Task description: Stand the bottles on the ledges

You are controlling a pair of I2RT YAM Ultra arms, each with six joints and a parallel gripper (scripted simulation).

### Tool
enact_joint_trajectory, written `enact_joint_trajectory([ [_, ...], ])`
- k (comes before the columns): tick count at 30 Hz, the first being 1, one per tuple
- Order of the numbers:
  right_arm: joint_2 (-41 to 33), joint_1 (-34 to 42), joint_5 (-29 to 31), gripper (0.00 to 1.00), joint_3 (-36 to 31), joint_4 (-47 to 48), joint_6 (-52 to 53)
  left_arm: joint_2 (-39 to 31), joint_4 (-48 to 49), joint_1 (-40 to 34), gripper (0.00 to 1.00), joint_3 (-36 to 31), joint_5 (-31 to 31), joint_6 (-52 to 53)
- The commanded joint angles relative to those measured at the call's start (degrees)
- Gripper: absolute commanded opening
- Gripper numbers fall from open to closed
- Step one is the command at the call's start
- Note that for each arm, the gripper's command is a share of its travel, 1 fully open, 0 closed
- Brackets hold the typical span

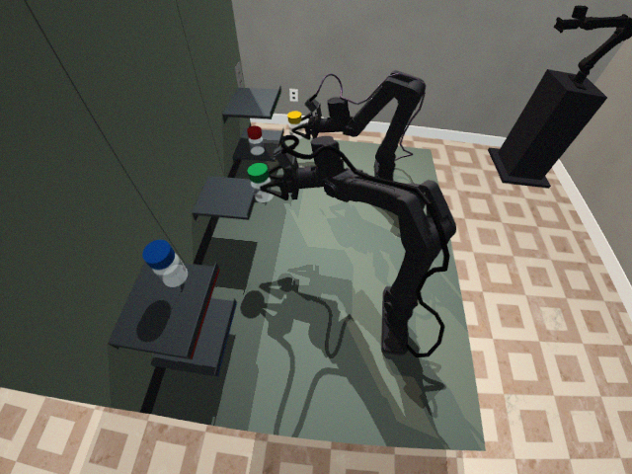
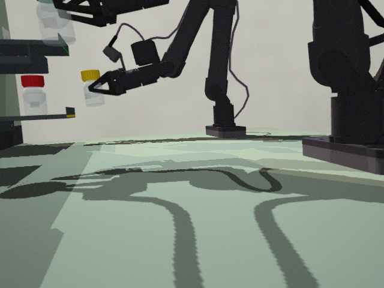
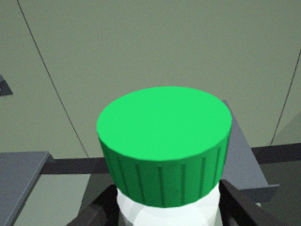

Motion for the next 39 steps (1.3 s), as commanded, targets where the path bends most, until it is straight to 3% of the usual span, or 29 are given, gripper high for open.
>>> enact_joint_trajectory([
  [1,-0.4,-0.6,0.4,0.52,0.7,5.0,-0.2,-1.8,3.3,0.5,0.49,1.9,1.5,1.5],
  [14,5.0,2.0,2.7,0.52,5.1,6.0,0.6,-7.6,11.9,5.9,0.49,-7.7,20.0,8.6],
  [31,6.6,2.4,2.3,0.52,6.4,6.2,0.5,-7.9,12.3,6.5,0.49,-8.0,20.5,8.4],
  [39,2.9,2.8,3.1,0.52,10.6,-1.6,0.5,-9.2,7.2,6.2,0.49,-4.2,20.4,8.2],
])
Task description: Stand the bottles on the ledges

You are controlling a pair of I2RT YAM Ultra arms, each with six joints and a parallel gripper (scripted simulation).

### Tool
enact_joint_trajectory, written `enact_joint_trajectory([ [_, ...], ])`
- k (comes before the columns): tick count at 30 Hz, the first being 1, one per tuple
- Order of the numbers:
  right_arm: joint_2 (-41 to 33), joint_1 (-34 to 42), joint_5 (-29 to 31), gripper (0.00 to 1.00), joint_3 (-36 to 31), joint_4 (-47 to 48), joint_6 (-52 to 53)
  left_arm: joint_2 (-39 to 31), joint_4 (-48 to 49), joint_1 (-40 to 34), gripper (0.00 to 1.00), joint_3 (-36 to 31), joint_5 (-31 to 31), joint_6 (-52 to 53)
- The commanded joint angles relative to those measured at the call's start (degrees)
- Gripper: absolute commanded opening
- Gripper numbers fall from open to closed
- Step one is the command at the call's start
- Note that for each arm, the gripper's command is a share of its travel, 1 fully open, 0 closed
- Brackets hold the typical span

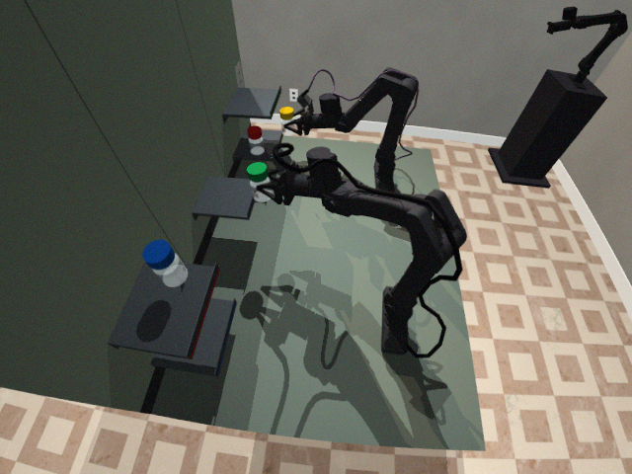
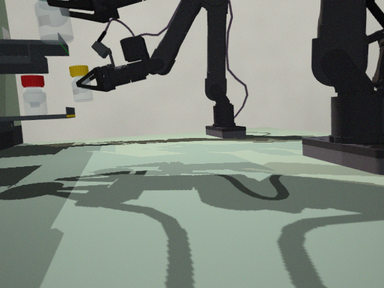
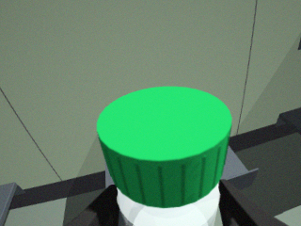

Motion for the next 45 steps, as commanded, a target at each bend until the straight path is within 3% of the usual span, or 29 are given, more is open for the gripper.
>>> enact_joint_trajectory([
  [1,-2.1,0.9,0.6,0.52,3.0,0.0,0.3,-2.8,1.4,-0.5,0.49,3.2,0.0,0.3],
  [10,1.2,1.3,1.5,0.52,4.6,3.0,0.6,-0.7,3.3,0.6,0.49,4.1,1.3,0.6],
  [27,14.6,3.7,3.5,0.52,16.1,6.3,0.7,10.3,7.8,4.5,0.49,13.7,5.3,0.8],
  [34,15.0,3.8,3.4,0.52,17.0,6.3,0.7,13.7,7.9,5.4,0.49,17.3,5.6,0.6],
  [45,15.4,3.8,3.4,0.52,16.4,7.4,0.7,13.6,7.0,5.0,0.49,17.2,5.2,0.5],
])
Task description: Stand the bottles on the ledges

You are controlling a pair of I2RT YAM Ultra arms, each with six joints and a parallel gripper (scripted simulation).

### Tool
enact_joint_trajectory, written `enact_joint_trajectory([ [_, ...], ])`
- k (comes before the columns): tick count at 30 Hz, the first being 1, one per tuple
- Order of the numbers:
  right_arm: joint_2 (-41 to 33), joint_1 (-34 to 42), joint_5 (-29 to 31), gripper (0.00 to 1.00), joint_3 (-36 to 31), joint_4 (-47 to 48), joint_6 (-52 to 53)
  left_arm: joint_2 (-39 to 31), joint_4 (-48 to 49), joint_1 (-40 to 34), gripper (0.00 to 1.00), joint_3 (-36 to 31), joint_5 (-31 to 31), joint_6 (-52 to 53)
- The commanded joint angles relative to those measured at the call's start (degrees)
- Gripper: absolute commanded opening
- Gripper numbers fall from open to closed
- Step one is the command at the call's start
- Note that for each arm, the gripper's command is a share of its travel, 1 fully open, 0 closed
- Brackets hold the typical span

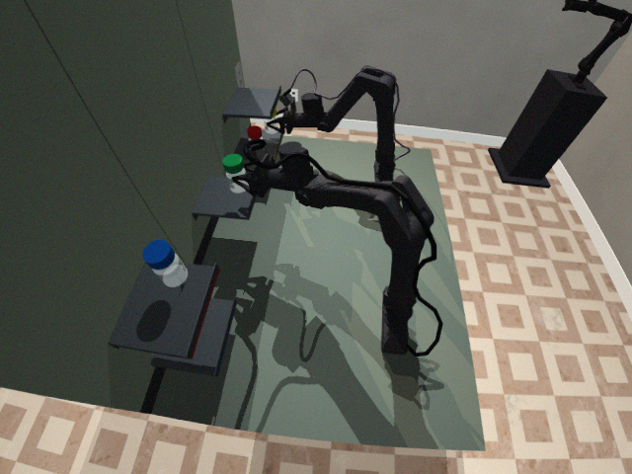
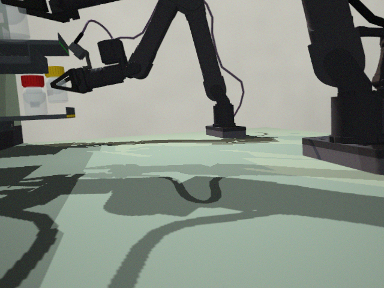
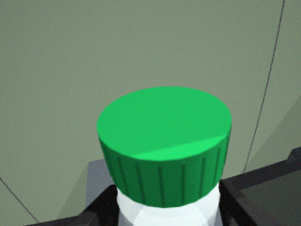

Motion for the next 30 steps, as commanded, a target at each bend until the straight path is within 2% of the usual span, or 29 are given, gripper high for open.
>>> enact_joint_trajectory([
  [1,0.2,0.7,0.4,0.52,1.9,5.0,0.5,-1.1,2.9,0.1,0.49,2.7,0.0,0.0],
  [6,3.4,0.7,0.4,0.52,0.7,11.6,0.6,-0.8,5.1,0.6,0.49,3.4,0.5,0.9],
  [11,5.5,0.7,0.5,0.52,0.8,9.6,0.4,-0.4,5.1,0.7,0.49,3.9,0.3,0.7],
  [18,8.7,0.7,0.4,0.52,0.1,14.6,0.6,-0.6,5.1,0.6,0.49,4.1,0.3,0.6],
  [30,8.3,0.7,0.5,0.52,0.1,14.9,0.6,0.3,8.3,0.7,0.49,2.4,0.4,0.7],
])
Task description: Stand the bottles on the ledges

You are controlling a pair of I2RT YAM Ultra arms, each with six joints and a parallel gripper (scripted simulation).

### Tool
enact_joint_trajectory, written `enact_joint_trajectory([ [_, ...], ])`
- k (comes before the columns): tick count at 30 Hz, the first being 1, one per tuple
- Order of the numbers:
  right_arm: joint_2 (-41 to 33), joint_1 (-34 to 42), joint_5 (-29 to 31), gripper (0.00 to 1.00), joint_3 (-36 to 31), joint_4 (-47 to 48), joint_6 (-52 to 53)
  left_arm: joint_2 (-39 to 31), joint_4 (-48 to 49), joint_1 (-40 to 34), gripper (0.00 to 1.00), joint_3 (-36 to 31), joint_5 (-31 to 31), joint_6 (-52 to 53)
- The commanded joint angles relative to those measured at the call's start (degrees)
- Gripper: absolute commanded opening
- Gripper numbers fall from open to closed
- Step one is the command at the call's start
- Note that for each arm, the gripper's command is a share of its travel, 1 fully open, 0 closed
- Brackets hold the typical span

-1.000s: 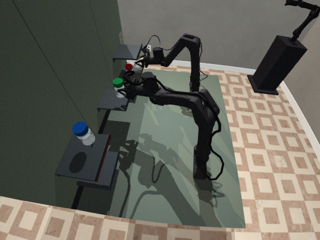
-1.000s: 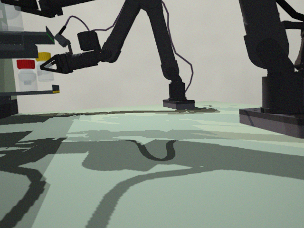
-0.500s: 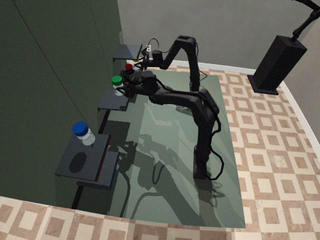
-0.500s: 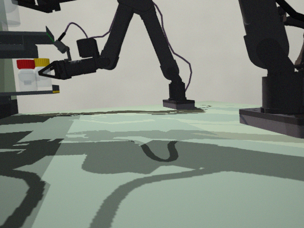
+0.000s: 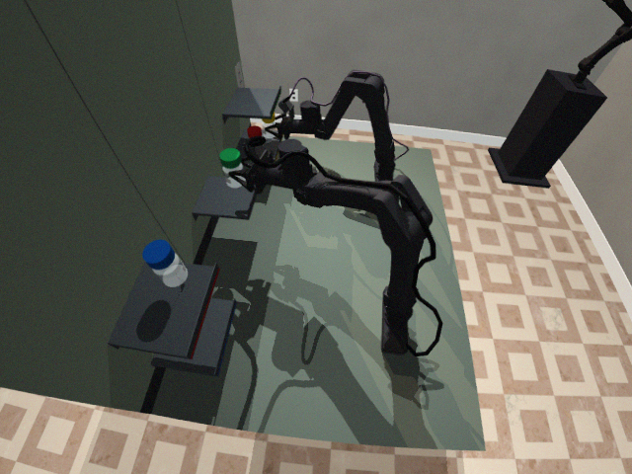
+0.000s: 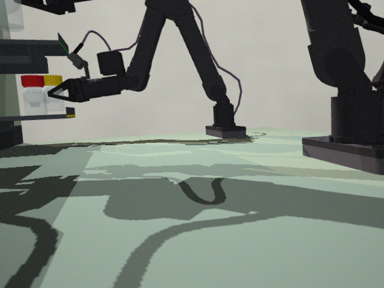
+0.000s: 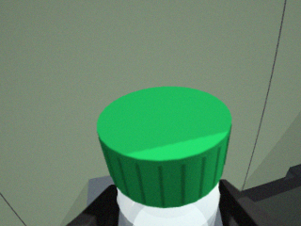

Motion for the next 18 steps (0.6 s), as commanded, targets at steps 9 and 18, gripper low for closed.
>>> enact_joint_trajectory([
  [9,-1.1,0.7,0.6,0.52,-1.2,3.4,0.5,0.6,7.6,0.4,0.49,-1.9,0.2,0.3],
  [18,-1.1,0.8,0.5,0.52,-2.7,3.5,0.4,1.7,10.3,0.5,0.49,-4.0,0.1,0.3],
])
